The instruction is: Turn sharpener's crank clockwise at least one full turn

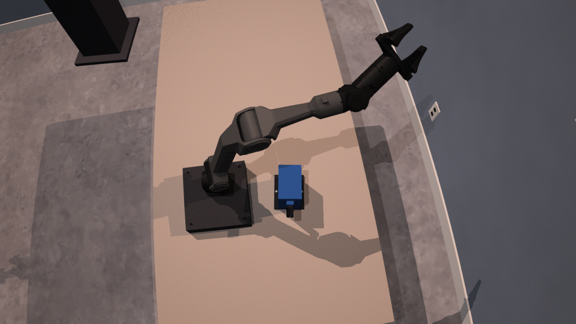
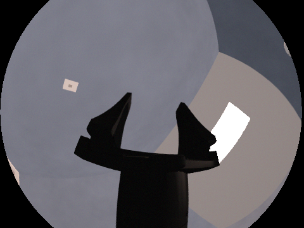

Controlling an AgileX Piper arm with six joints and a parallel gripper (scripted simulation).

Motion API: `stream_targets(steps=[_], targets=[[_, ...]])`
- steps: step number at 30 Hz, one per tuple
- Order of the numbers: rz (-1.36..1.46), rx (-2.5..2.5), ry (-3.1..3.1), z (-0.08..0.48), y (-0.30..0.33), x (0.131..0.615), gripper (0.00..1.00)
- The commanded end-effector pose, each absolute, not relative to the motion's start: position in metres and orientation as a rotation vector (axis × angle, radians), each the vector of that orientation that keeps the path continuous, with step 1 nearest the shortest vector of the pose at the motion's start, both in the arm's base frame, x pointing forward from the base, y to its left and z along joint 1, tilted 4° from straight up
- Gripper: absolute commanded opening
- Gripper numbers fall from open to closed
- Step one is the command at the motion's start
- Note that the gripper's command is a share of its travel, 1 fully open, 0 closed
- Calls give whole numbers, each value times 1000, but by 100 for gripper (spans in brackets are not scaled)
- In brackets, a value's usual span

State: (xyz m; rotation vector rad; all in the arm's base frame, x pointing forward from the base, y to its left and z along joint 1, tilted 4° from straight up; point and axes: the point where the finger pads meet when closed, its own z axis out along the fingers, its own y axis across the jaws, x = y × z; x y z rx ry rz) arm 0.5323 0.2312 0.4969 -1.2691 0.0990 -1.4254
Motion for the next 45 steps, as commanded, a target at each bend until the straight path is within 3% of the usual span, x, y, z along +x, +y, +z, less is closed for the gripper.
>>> stream_targets(steps=[1,17,18,45], targets=[[-1426,-1267,98,498,231,532,100],[-1426,-1267,98,498,231,532,100],[-1426,-1267,98,498,231,532,69],[-1158,-1208,812,464,118,562,69]])
